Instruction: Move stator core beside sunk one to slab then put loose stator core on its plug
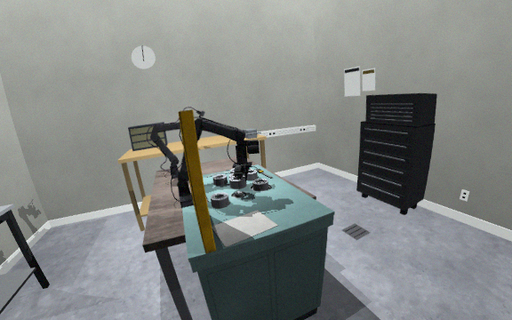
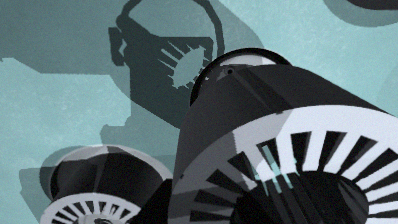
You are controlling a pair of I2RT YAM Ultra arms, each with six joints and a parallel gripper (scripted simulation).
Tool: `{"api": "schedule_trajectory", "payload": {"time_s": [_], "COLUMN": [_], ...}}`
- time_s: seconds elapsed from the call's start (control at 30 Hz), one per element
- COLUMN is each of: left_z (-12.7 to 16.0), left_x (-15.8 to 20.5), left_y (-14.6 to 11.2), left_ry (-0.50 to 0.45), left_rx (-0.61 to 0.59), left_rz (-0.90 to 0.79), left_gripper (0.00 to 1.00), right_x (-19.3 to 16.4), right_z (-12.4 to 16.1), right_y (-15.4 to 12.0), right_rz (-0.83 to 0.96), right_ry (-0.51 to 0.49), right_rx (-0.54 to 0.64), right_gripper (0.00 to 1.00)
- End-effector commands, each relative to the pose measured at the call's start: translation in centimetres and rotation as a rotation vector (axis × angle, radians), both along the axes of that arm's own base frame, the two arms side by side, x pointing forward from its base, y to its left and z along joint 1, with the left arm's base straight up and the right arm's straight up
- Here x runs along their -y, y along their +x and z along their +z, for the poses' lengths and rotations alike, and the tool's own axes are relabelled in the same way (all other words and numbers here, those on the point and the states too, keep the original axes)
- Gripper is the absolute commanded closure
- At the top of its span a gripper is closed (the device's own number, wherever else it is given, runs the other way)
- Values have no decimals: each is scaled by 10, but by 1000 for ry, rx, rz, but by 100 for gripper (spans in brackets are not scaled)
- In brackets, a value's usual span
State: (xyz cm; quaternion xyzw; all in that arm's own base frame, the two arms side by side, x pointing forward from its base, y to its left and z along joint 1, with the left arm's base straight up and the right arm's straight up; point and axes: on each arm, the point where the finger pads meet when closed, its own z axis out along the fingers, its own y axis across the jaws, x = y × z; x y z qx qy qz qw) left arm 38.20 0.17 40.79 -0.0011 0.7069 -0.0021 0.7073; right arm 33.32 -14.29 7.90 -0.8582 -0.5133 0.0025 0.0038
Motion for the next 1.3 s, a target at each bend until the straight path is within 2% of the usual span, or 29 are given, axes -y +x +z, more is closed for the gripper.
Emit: {"api": "schedule_trajectory", "payload": {"time_s": [0.0,0.27,0.33,0.37,0.77,0.83,1.0,1.07,1.23,1.27], "left_z": [30,30,30,30,30,30,30,30,30,30], "left_x": [-2,-2,-2,-2,-2,-2,-2,-2,-2,-2], "left_y": [-12,-12,-12,-12,-12,-12,-12,-12,-12,-12], "left_ry": [-10,-10,-10,-10,-10,-10,-10,-10,-10,-10], "left_rx": [78,78,78,78,78,78,78,78,78,78], "left_rz": [10,10,10,10,10,10,10,10,10,10], "left_gripper": [0,0,0,0,0,0,0,0,0,0], "right_x": [10,2,-4,-4,6,5,7,6,7,5], "right_z": [49,40,23,26,11,-2,-2,-14,-10,-18], "right_y": [-1,7,-3,-4,3,-3,-2,-8,3,-5], "right_rz": [-8,15,14,16,-13,-6,-18,-28,-18,-21], "right_ry": [-44,-45,-30,-25,-37,-31,-25,-19,-33,-23], "right_rx": [69,87,51,40,69,53,40,24,56,32], "right_gripper": [100,100,100,100,100,100,100,100,100,100]}}
